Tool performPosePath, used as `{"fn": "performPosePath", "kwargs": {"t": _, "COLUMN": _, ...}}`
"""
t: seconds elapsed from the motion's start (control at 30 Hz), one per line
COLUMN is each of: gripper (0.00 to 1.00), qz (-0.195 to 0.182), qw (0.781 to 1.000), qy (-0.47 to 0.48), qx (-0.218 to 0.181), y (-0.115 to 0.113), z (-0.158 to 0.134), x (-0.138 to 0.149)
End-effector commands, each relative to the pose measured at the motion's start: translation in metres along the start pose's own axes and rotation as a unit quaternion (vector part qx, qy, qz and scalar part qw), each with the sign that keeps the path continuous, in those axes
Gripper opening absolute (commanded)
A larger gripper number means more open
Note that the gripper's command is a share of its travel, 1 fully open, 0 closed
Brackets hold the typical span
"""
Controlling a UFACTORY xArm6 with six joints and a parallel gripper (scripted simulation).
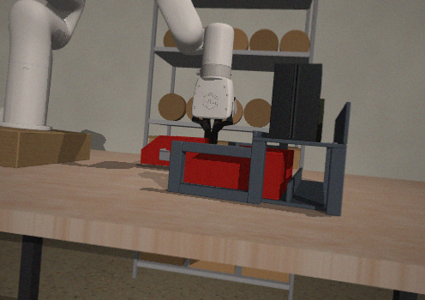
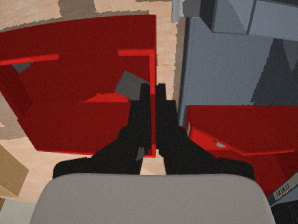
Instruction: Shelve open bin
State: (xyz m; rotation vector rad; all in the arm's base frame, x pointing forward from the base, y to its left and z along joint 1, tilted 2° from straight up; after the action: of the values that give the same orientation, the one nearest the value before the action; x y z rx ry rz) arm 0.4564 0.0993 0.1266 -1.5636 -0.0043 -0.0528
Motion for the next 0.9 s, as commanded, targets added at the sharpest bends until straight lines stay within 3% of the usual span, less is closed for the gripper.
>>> {"fn": "performPosePath", "kwargs": {"t": 0.0, "gripper": 0.0, "qz": -0.002, "qw": 1.0, "qy": 0.0, "qx": 0.0, "y": -0.002, "z": 0.0, "x": 0.001}}
{"fn": "performPosePath", "kwargs": {"t": 0.87, "gripper": 0.0, "qz": -0.001, "qw": 1.0, "qy": 0.0, "qx": 0.0, "y": -0.014, "z": 0.0, "x": 0.005}}
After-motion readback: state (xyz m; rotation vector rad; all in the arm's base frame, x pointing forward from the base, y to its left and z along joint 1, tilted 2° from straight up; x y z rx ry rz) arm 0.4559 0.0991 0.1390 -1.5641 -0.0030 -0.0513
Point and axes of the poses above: the point where the finger pads meet when closed, its own y axis out along the fingers, its own x axis across the jaws, z = x × y, the point moved 10 cm from there along -y, back along the fingers, and after that the axes turned 4 degrees about -y, right-handed, at the moved point
